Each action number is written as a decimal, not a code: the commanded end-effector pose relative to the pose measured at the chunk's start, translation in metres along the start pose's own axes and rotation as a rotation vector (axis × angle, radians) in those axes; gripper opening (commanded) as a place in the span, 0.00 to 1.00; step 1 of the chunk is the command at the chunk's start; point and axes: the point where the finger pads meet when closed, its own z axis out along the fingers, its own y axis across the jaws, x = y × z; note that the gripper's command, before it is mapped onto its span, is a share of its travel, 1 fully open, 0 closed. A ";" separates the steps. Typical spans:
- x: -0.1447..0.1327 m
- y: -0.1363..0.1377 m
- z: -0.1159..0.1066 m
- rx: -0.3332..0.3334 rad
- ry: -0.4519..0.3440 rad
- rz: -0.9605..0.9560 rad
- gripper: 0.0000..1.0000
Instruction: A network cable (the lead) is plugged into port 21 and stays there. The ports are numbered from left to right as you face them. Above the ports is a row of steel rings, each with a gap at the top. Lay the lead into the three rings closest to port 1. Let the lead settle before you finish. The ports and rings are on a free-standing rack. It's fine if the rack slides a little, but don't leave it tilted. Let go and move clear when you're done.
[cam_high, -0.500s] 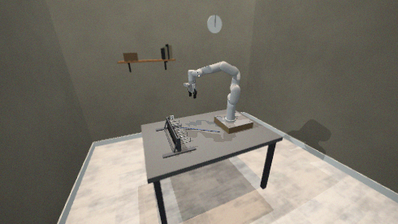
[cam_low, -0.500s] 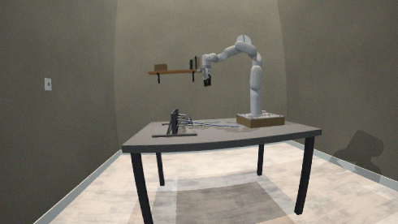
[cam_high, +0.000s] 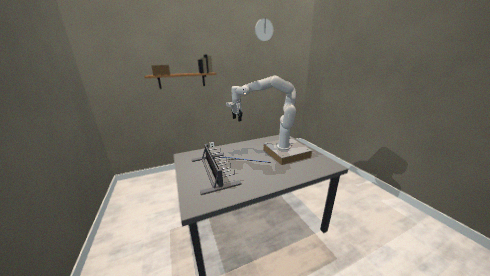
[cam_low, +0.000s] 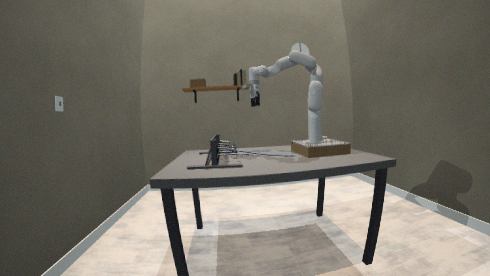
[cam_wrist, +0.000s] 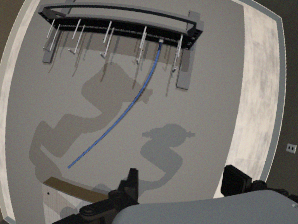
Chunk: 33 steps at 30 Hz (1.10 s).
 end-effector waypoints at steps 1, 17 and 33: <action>0.001 0.001 -0.002 -0.003 0.004 0.000 1.00; 0.028 -0.059 0.054 0.001 0.009 -0.475 1.00; 0.037 -0.135 0.117 0.003 0.015 -1.034 1.00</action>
